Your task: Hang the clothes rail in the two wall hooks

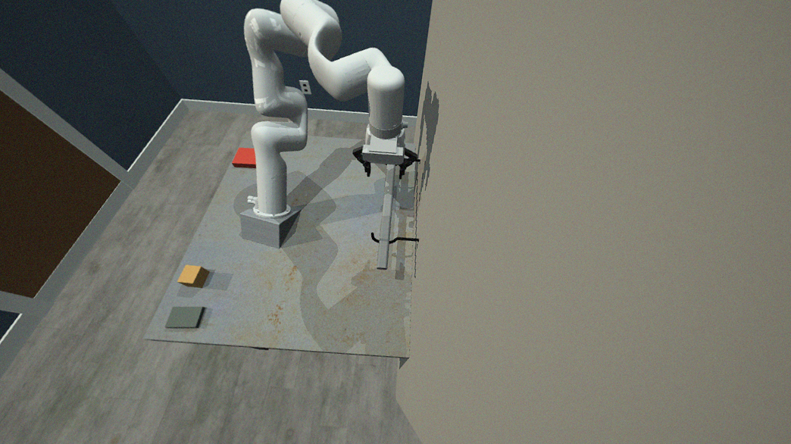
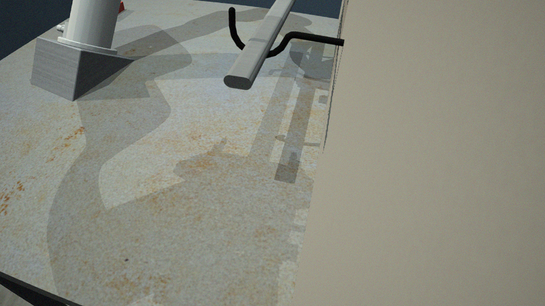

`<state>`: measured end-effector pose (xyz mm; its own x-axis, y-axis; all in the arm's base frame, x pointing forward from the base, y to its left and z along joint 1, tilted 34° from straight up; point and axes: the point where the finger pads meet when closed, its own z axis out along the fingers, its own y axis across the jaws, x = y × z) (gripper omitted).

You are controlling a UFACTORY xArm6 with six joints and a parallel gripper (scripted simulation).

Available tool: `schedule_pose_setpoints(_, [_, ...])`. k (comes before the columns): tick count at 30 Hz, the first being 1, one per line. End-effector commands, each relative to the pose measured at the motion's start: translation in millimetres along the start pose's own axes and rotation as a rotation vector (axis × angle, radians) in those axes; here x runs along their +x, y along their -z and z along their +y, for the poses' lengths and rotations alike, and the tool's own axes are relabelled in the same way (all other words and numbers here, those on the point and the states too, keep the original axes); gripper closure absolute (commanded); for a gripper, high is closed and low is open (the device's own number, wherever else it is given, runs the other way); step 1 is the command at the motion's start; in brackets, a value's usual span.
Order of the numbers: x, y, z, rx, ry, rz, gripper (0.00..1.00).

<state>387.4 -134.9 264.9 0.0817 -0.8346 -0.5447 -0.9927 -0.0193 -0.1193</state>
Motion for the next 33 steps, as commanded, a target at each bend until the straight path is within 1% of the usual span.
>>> schedule_pose_setpoints(1, [0,5,7,0.003,0.001,0.002,0.00])
schedule_pose_setpoints(33, [0,24,50,0.003,0.001,0.003,0.00])
